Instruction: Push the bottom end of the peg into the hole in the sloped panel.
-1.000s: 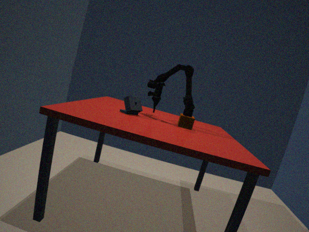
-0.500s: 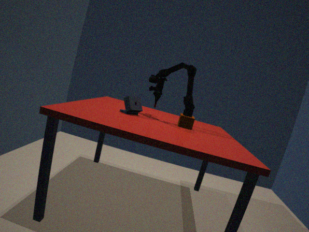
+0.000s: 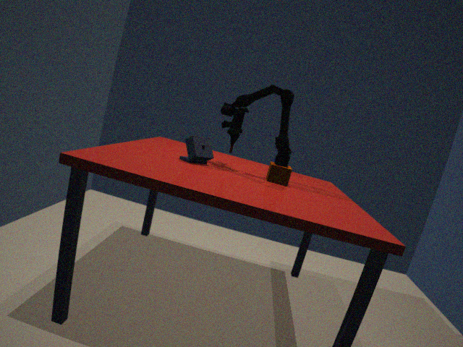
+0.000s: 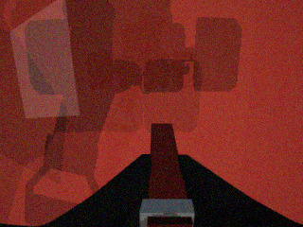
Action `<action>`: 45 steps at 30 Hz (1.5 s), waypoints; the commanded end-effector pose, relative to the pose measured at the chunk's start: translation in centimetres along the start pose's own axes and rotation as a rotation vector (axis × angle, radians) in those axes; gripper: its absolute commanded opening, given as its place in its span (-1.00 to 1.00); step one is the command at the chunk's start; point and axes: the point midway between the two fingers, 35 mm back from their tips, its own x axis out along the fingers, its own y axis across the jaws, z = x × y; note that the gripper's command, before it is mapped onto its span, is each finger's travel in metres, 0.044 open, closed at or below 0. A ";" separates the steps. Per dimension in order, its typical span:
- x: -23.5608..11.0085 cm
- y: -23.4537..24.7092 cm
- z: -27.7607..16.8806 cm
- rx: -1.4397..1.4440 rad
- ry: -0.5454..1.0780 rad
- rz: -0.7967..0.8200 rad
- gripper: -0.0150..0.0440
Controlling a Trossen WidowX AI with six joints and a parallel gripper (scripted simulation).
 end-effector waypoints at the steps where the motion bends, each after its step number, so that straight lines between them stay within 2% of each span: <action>1: 0.1 0.3 0.1 0.010 0.002 -0.019 -0.49; 45: 0.2 4.3 1.6 0.106 -0.039 -0.185 -0.49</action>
